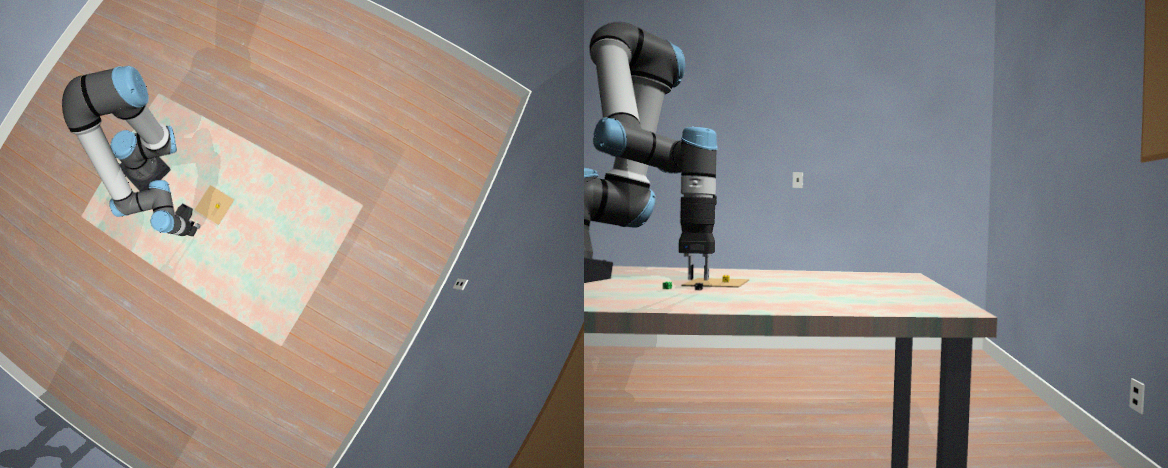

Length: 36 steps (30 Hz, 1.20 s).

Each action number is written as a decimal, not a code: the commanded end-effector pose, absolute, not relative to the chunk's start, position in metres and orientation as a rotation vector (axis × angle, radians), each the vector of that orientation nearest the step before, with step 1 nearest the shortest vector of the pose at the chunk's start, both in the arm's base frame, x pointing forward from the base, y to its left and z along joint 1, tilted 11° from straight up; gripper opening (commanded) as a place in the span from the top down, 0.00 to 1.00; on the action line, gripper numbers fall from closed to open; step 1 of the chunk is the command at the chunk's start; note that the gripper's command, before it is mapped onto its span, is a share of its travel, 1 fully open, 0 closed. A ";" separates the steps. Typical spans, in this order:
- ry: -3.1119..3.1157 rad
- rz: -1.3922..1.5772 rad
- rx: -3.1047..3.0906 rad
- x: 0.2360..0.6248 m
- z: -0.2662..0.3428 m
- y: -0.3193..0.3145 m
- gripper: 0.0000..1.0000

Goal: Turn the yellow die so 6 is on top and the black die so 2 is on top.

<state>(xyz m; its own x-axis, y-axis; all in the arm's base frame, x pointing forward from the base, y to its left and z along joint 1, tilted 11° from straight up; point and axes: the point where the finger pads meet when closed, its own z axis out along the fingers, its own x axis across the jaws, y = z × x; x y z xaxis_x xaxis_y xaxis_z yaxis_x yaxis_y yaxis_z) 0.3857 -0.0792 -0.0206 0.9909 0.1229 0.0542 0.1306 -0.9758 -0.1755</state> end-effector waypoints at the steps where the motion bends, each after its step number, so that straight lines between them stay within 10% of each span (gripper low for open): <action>1: -0.190 -0.065 -2.955 0.386 -0.021 -0.079 0.36; 36: -0.190 -0.065 -2.955 0.387 -0.038 -0.076 0.36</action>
<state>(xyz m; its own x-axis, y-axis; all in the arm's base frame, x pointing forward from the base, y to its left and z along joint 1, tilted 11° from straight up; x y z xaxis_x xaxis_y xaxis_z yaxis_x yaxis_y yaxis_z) 0.3873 -0.0779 -0.0325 0.9908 0.1232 0.0553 0.1311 -0.9759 -0.1744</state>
